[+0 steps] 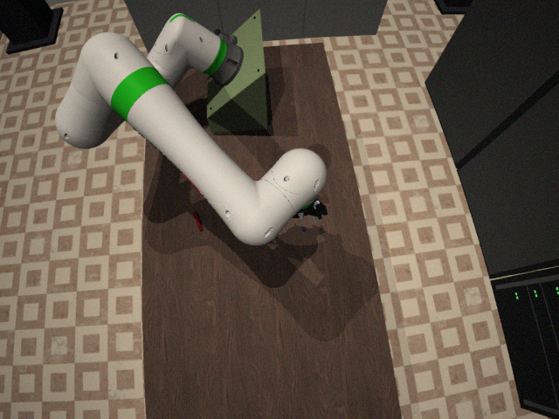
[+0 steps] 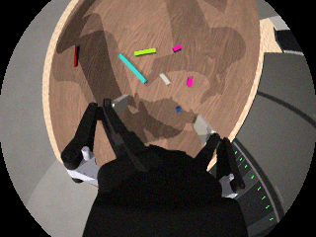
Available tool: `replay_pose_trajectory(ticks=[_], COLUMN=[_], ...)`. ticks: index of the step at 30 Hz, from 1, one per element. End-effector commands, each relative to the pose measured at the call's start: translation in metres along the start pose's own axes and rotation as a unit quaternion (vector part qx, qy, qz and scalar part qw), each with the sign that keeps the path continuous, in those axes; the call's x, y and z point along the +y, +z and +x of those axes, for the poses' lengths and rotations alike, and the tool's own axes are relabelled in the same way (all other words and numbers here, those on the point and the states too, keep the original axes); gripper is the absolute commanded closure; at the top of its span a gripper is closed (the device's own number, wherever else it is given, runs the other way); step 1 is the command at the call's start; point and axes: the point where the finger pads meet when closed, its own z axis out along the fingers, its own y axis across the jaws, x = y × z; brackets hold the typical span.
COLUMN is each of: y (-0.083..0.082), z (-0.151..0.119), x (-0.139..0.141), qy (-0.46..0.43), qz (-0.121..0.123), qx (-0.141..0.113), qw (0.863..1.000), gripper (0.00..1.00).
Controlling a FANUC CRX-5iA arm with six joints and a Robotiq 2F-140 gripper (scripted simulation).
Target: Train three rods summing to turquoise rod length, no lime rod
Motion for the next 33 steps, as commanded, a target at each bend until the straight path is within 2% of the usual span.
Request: replay_pose_trajectory(ticks=[1, 3, 4, 8, 18, 20, 21, 26, 33], y=[0.000, 0.000, 0.000, 0.000, 0.000, 0.000, 0.000, 0.000, 0.000], z=[0.005, 0.005, 0.008, 0.012, 0.022, 0.022, 0.025, 0.030, 0.038], x=[-0.002, -0.002, -0.003, -0.005, -0.009, -0.009, -0.010, -0.012, -0.015], qy=[-0.084, -0.084, -0.126, -0.178, -0.319, -0.319, -0.360, -0.422, -0.512], qz=[-0.003, -0.003, -0.003, -0.003, -0.004, -0.004, -0.004, -0.004, -0.004], qx=[0.002, 0.002, 0.002, 0.001, 0.001, 0.001, 0.001, 0.000, 0.000], qw=[0.996, 0.996, 0.992, 0.984, 0.948, 0.948, 0.933, 0.907, 0.859], gripper=[0.00, 0.00, 0.00, 0.00, 0.00, 0.00, 0.00, 0.00, 0.00])
